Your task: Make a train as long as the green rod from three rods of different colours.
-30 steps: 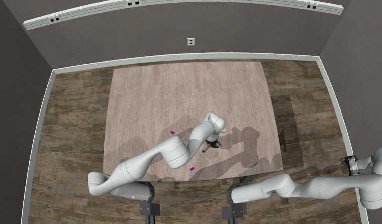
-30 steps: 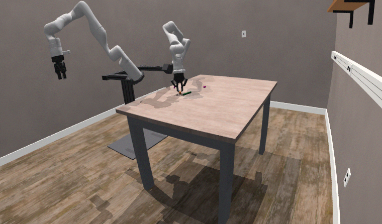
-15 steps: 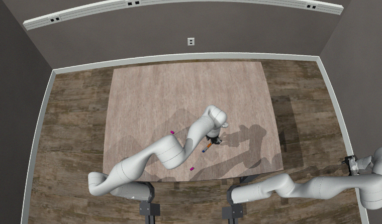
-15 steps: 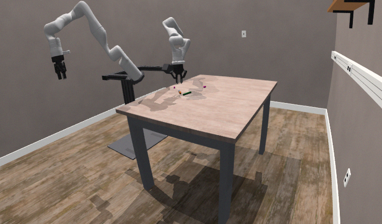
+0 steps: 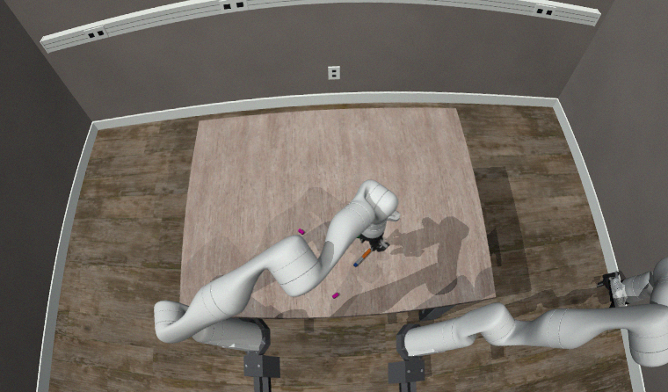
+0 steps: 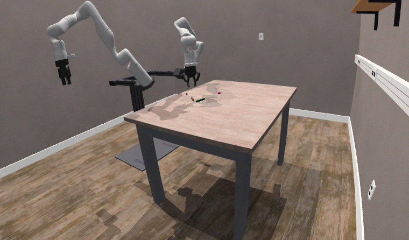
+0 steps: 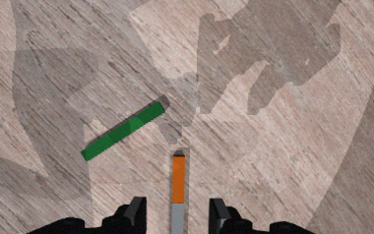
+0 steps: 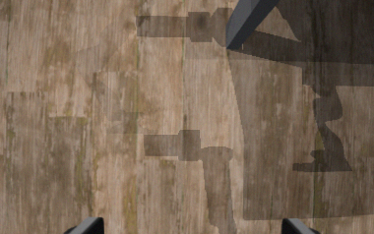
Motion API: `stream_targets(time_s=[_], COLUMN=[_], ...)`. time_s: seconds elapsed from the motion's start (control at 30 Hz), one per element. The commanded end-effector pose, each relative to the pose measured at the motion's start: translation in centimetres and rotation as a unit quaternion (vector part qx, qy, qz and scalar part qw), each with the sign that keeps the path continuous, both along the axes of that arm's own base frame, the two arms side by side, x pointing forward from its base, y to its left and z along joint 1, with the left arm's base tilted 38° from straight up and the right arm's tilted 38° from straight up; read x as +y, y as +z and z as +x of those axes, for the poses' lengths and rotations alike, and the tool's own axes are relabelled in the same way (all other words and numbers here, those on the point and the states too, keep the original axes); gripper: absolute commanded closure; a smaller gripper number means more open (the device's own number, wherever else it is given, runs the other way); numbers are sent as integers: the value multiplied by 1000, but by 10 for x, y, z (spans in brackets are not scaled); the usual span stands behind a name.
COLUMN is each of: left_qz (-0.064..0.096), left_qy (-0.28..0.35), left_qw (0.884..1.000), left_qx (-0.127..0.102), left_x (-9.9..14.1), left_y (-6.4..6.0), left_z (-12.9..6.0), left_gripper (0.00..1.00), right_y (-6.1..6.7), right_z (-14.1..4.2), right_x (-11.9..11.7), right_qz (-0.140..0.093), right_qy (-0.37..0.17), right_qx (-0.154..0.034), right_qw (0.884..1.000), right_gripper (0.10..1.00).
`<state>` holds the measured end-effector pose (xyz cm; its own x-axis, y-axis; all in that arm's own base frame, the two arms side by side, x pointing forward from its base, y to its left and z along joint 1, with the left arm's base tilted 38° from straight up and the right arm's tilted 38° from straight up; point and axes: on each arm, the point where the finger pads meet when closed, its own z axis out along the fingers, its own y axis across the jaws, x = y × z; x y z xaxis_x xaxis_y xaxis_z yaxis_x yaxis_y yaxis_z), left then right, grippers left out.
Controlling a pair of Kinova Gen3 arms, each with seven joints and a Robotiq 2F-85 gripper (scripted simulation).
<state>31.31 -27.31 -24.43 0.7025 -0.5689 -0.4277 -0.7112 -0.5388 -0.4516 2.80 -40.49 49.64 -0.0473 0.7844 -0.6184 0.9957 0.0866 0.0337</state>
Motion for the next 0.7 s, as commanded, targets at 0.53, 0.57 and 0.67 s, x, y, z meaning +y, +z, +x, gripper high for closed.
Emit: stream_targets(time_s=[0.53,0.57,0.67], left_qz=[-1,-1,-1], left_qy=[-1,-1,-1], left_qw=[1000,1000,1000], left_qx=[0,0,0], left_x=[-2,-2,-3], left_y=[1,1,3], left_z=[0,0,0], left_gripper=[1,1,1], right_y=[1,1,1], right_z=[0,0,0], right_x=[0,0,0], right_qz=[-1,-1,-1], right_qy=[0,0,0], right_qx=[0,0,0], right_qw=[1000,1000,1000], right_gripper=[99,99,99])
